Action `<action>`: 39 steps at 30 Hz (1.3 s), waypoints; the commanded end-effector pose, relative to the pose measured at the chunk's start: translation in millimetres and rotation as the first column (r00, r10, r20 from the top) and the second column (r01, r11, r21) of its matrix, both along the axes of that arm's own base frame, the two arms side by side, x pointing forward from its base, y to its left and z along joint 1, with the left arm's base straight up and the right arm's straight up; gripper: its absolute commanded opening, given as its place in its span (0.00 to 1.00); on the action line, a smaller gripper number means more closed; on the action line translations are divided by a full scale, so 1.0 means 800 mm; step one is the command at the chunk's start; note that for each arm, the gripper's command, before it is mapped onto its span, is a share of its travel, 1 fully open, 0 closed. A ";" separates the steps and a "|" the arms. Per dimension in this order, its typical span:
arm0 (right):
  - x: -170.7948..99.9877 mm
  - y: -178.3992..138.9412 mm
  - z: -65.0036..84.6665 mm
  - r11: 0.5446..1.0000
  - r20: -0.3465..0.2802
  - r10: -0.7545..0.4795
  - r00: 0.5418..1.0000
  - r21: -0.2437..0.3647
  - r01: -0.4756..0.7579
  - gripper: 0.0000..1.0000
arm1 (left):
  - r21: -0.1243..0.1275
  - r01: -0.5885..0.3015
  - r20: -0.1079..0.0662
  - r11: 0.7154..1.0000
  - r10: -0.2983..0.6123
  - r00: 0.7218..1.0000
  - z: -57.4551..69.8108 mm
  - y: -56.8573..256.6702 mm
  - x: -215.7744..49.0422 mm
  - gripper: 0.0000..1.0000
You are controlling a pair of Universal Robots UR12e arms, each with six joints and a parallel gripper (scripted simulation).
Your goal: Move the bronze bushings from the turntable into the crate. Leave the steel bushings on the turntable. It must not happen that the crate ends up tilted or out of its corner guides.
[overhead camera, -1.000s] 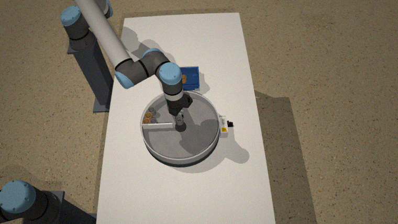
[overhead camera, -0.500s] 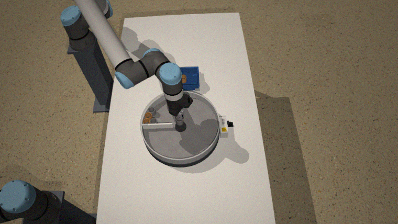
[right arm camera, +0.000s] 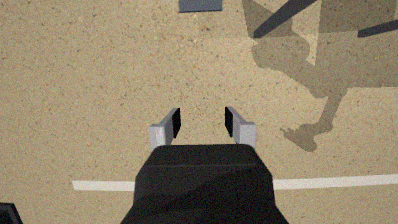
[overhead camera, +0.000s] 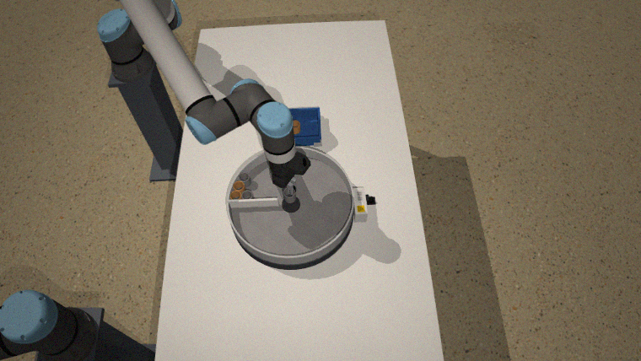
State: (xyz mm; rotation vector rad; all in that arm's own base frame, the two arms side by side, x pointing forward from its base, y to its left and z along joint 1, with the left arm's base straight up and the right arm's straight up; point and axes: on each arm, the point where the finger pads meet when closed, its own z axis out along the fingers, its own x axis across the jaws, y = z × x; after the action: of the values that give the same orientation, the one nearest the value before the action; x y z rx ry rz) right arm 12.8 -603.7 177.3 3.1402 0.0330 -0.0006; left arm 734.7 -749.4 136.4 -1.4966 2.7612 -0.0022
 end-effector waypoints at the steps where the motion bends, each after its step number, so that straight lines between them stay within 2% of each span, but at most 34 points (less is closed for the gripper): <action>1: 0.001 0.000 0.000 1.000 0.000 0.001 1.000 0.001 -0.001 1.00 | 0.002 -0.002 -0.003 1.000 0.002 1.000 -0.012 0.004 0.001 0.00; 6: 0.001 0.000 0.000 1.000 0.000 0.001 1.000 0.001 -0.001 1.00 | 0.002 -0.002 -0.003 1.000 0.002 1.000 -0.024 0.004 0.001 0.00; 17: 0.001 0.000 0.000 1.000 0.000 0.001 1.000 0.001 -0.001 1.00 | 0.001 -0.002 -0.002 1.000 0.002 1.000 -0.038 0.004 0.002 0.00; 39: 0.001 0.000 0.000 1.000 0.000 0.001 1.000 0.001 -0.001 1.00 | -0.001 -0.002 -0.001 1.000 0.002 1.000 -0.036 0.003 0.002 0.00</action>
State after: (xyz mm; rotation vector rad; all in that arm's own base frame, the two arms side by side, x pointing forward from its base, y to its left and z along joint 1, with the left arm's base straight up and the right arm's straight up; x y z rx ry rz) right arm 12.8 -603.7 177.3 3.1402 0.0330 -0.0006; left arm 734.9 -749.2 105.6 -1.4966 2.7614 0.0009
